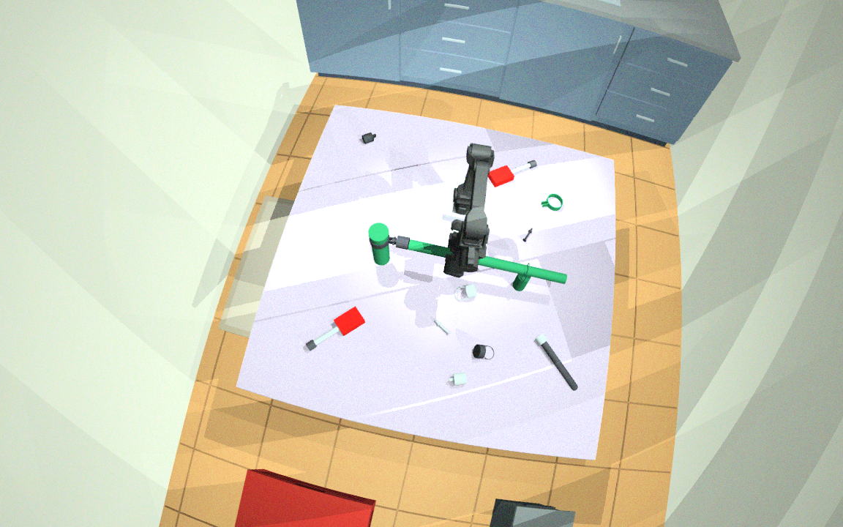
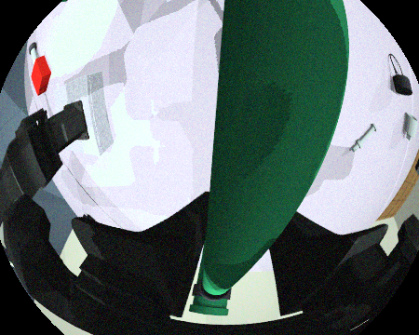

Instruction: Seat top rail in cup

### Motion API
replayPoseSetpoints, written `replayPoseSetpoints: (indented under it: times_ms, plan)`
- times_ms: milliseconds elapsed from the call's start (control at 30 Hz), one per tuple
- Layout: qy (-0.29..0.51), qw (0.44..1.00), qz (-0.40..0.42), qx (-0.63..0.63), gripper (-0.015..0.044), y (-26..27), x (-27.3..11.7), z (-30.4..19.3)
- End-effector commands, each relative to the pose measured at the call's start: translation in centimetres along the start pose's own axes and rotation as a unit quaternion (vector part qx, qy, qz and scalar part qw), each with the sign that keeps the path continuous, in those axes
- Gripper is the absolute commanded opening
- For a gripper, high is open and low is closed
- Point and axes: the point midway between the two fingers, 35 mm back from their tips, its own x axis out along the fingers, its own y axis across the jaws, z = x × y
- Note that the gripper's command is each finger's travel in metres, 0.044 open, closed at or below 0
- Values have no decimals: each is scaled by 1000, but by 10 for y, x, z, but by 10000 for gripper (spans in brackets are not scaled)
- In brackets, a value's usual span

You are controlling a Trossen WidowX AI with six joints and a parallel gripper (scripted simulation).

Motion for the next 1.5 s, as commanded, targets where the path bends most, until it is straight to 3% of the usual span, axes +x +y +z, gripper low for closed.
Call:
replayPoseSetpoints:
  times_ms: [0,1467]
  plan:
    - [0,1000,0,0,0,0,0,0]
    - [1,1000,0,0,0,1,-7,-15]
